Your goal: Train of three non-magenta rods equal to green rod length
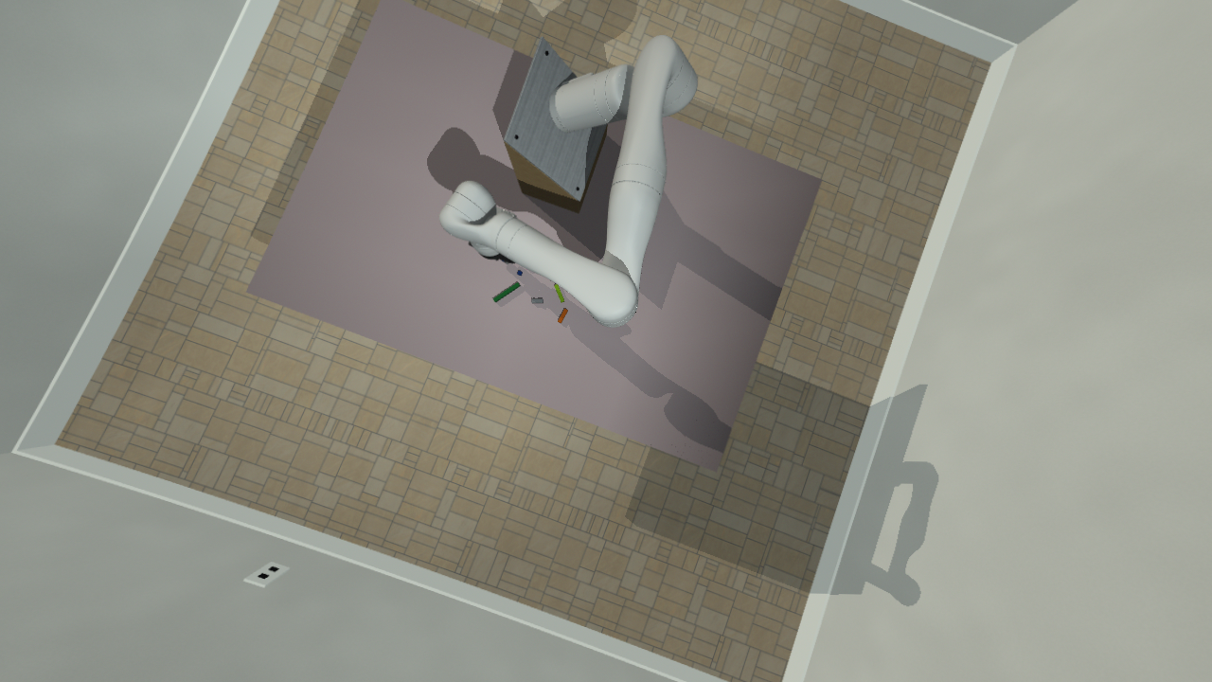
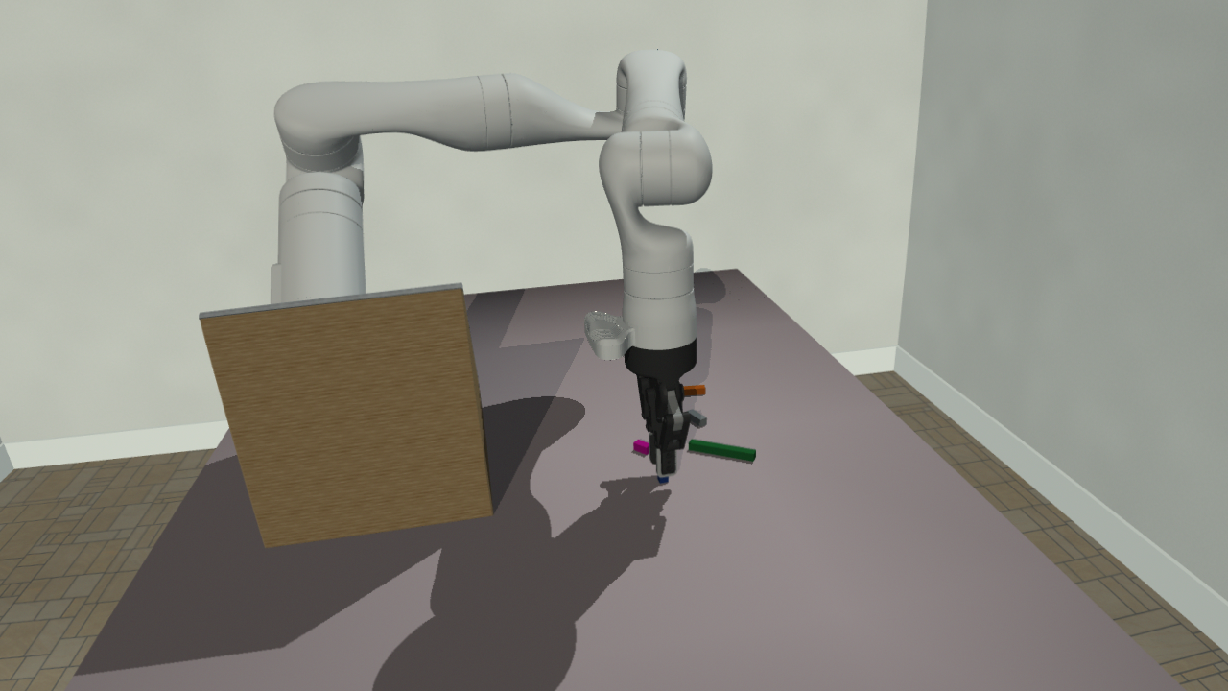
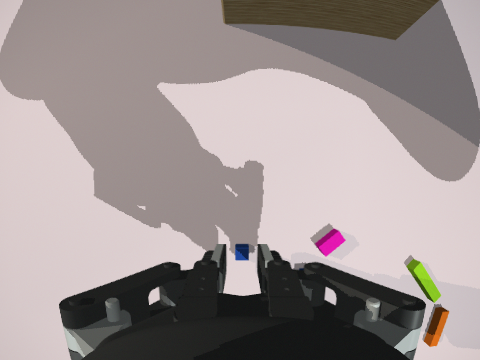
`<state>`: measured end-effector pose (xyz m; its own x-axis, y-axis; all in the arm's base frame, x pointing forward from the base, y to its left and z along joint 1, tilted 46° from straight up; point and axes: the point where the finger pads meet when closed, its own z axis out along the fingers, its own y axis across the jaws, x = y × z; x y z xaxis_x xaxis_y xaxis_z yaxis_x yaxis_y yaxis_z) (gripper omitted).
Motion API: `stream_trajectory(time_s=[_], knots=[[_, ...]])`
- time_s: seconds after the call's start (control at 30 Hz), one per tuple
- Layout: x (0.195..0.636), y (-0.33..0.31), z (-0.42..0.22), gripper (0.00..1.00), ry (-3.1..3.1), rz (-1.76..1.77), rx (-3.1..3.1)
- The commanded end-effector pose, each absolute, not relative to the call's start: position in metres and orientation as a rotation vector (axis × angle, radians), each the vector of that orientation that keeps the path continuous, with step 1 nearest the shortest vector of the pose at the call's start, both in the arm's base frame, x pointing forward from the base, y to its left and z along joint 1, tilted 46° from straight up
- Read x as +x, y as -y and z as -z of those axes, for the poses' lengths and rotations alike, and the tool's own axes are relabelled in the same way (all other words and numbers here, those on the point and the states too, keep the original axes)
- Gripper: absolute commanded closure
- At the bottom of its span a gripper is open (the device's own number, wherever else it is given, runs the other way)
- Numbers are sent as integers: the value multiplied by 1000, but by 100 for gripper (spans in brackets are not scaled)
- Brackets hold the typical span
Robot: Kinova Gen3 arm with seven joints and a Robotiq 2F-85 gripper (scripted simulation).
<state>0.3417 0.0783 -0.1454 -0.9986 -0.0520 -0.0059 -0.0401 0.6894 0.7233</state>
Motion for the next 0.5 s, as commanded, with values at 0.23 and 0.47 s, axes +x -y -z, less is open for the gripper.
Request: stream_trajectory(time_s=[0.23,0.47], knots=[[341,-83,151,76,2874,1229,78],[341,-87,154,76,2874,1229,78]])
